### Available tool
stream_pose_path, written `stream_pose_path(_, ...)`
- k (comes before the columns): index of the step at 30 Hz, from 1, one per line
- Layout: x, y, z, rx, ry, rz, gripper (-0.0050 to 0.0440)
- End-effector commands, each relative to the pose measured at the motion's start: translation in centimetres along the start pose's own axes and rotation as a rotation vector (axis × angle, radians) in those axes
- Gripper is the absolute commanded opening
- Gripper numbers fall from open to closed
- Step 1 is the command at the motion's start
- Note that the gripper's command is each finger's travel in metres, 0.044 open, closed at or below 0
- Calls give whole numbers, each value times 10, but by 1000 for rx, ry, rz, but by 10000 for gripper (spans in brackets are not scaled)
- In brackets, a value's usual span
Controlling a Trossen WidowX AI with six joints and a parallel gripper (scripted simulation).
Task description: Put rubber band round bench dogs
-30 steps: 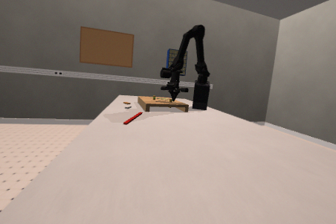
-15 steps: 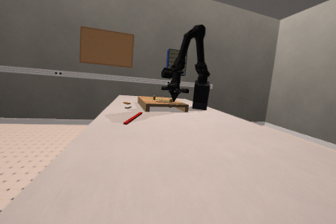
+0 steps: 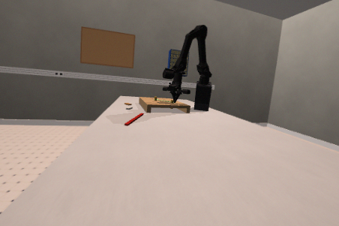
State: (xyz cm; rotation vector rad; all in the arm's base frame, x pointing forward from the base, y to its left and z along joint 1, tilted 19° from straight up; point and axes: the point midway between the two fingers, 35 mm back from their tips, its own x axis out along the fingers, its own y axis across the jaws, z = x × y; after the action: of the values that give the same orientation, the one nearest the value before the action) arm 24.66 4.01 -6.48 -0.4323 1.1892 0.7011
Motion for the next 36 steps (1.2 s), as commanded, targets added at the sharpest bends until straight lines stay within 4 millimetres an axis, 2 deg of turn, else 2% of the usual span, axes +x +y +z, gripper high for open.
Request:
stream_pose_path(1,-1,1,2,-4,-7,3,-50)
stream_pose_path(15,6,-2,3,-9,-3,29,-50)
stream_pose_path(24,3,-3,4,-7,-9,13,-50)
stream_pose_path(25,3,-2,4,-7,-8,13,24)
stream_pose_path(27,3,1,3,-5,-5,17,72)
stream_pose_path(36,5,6,3,-6,0,25,80)
